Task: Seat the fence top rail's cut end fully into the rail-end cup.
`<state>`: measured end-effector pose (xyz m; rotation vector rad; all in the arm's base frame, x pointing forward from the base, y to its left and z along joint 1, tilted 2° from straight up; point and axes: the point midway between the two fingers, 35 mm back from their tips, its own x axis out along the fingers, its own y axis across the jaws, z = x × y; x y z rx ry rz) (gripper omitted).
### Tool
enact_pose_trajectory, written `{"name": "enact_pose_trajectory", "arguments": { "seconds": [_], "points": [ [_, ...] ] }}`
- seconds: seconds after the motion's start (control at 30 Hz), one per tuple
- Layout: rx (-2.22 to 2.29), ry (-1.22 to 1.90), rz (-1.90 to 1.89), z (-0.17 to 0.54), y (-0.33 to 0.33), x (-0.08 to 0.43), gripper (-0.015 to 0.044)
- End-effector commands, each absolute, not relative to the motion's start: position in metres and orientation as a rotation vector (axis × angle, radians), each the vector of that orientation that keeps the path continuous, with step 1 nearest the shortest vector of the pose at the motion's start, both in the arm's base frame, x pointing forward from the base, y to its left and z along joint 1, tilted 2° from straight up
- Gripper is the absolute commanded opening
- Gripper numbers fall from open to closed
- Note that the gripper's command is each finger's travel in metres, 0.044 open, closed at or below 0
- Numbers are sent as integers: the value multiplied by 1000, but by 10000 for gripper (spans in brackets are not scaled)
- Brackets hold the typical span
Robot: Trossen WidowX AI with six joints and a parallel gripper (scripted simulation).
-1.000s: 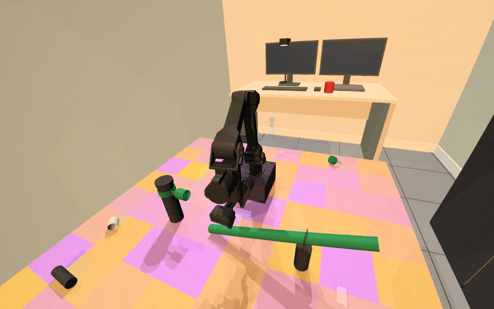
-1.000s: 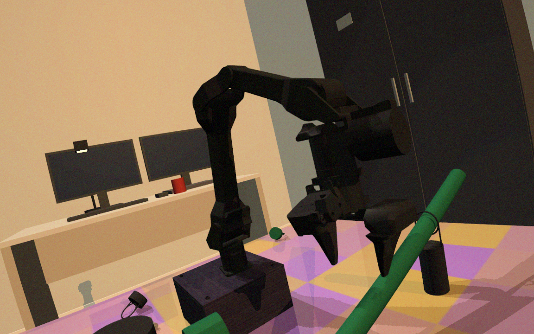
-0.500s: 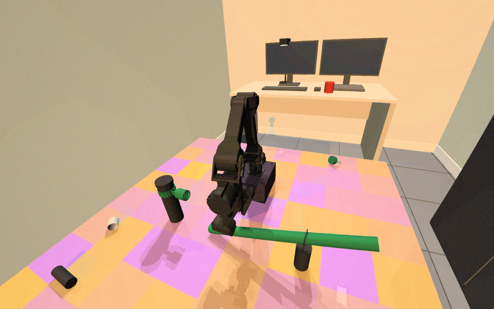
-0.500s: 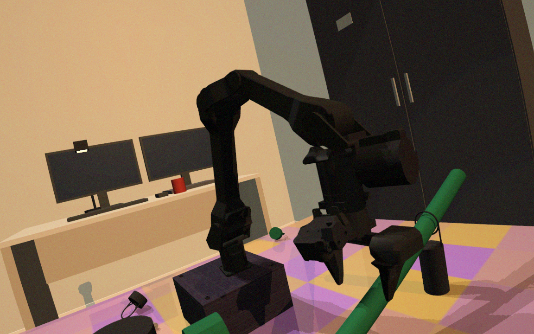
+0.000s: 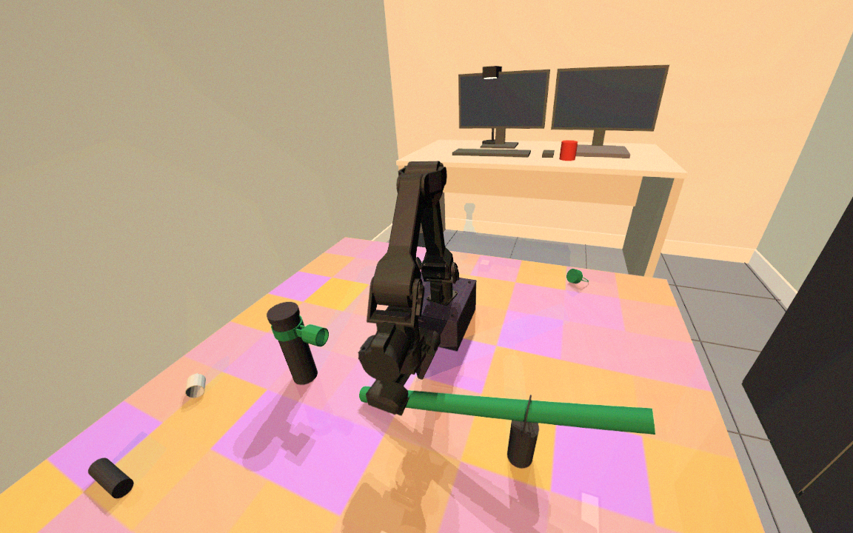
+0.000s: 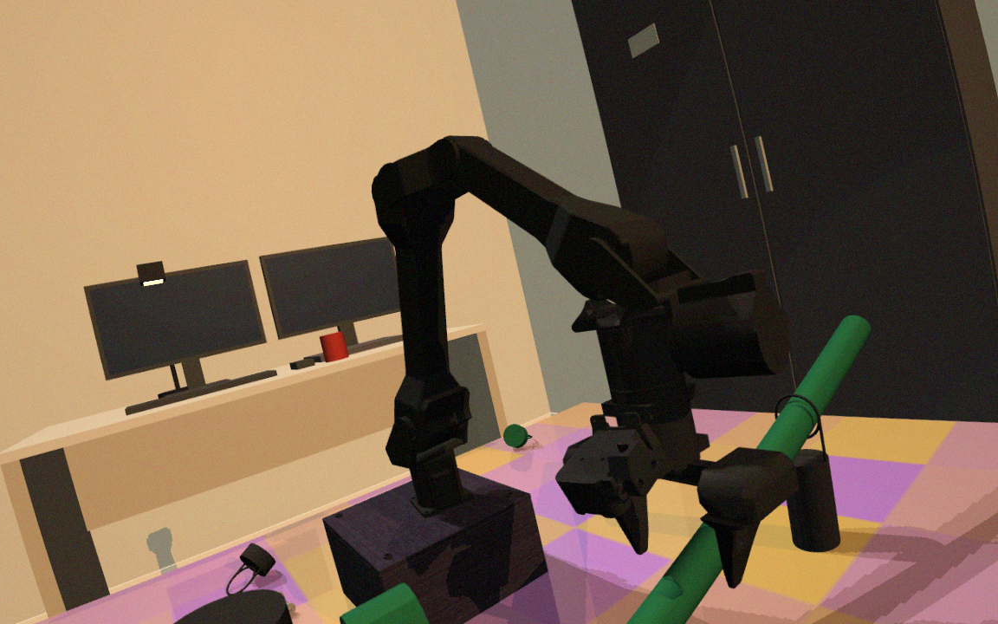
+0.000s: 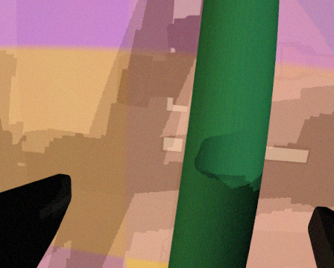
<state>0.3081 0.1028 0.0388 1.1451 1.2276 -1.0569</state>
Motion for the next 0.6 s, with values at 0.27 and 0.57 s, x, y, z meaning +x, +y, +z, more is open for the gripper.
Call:
{"name": "enact_pose_trajectory", "arguments": {
  "seconds": [0.27,0.57],
  "points": [
    [1139,1227,-1067,16,102,309,440],
    [1140,1227,-1067,2,102,310,440]
  ]
}}
